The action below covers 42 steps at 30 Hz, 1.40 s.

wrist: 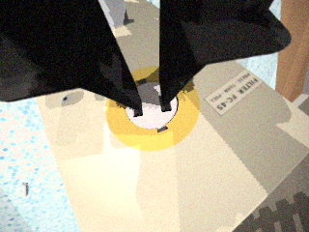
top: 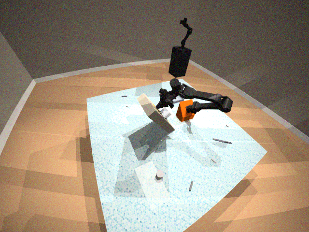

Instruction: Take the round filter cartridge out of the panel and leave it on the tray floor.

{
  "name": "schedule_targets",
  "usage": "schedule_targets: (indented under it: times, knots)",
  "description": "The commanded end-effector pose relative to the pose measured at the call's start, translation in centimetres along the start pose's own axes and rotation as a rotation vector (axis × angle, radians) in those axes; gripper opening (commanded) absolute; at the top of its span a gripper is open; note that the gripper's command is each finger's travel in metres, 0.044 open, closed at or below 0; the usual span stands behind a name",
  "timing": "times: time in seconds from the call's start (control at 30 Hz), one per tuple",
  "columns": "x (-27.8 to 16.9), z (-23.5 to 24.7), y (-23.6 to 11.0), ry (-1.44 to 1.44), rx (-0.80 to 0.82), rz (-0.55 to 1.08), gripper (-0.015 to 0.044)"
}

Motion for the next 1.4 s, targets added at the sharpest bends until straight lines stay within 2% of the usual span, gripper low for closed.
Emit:
schedule_targets:
  times: [0.0,1.37]
  knots:
    - [0.0,0.0,0.0,0.002,-0.002,-0.003,0.009]
    - [-0.1,-0.1,1.5,0.002,-0.001,-0.003,0.009]
Point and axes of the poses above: the point midway between the two fingers, 35 mm back from their tips, its own y axis out along the fingers, its own z axis across the jaws, x = y × z, the point moved 9 cm from there along -y, back along the fingers, and after that the axes turned 5 degrees about -y, right-handed, at the moved point
